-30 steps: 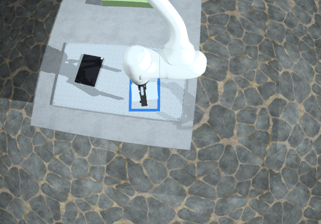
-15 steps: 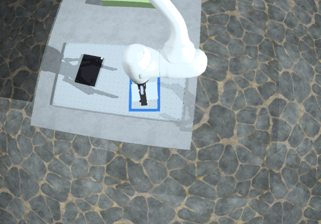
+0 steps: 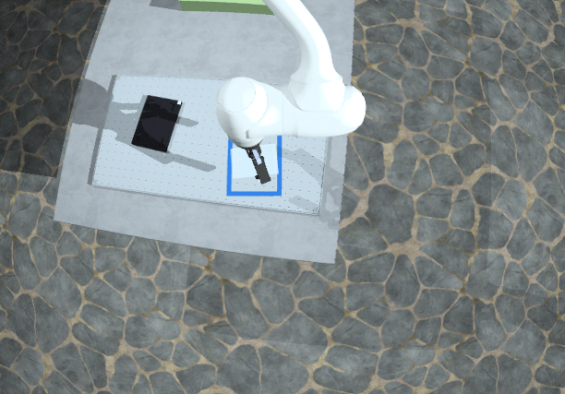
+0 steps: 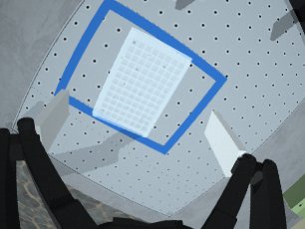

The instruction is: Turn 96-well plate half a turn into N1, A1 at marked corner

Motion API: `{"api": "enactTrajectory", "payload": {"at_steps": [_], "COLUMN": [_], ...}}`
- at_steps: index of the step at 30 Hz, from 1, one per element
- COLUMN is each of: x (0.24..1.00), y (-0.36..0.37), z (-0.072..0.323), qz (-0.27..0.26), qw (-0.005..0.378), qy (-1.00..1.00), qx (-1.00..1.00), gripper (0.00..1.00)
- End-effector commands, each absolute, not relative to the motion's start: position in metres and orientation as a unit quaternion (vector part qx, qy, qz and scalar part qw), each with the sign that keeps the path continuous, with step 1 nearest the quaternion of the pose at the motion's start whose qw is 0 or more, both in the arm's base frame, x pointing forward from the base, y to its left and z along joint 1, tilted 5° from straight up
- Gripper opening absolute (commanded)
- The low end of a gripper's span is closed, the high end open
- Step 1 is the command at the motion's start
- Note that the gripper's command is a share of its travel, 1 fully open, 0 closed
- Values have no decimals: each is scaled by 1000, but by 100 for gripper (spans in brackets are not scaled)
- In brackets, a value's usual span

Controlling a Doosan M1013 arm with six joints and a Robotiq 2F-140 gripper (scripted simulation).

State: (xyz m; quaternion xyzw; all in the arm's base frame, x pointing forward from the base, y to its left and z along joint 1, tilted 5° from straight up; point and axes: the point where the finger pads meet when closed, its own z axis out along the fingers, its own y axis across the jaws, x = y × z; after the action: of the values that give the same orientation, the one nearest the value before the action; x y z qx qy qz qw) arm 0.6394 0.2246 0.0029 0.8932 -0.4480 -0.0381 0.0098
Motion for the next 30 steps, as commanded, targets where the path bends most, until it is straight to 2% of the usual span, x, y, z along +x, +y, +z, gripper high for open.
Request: {"api": "enactTrajectory", "payload": {"at_steps": [1,30], "x": [639,639], "y": [225,225], "z": [3,3], "qz": [-41,-39], "qw": [4,-12], "qy": [-388,18], "qx": [921,999], "gripper": [100,100]}}
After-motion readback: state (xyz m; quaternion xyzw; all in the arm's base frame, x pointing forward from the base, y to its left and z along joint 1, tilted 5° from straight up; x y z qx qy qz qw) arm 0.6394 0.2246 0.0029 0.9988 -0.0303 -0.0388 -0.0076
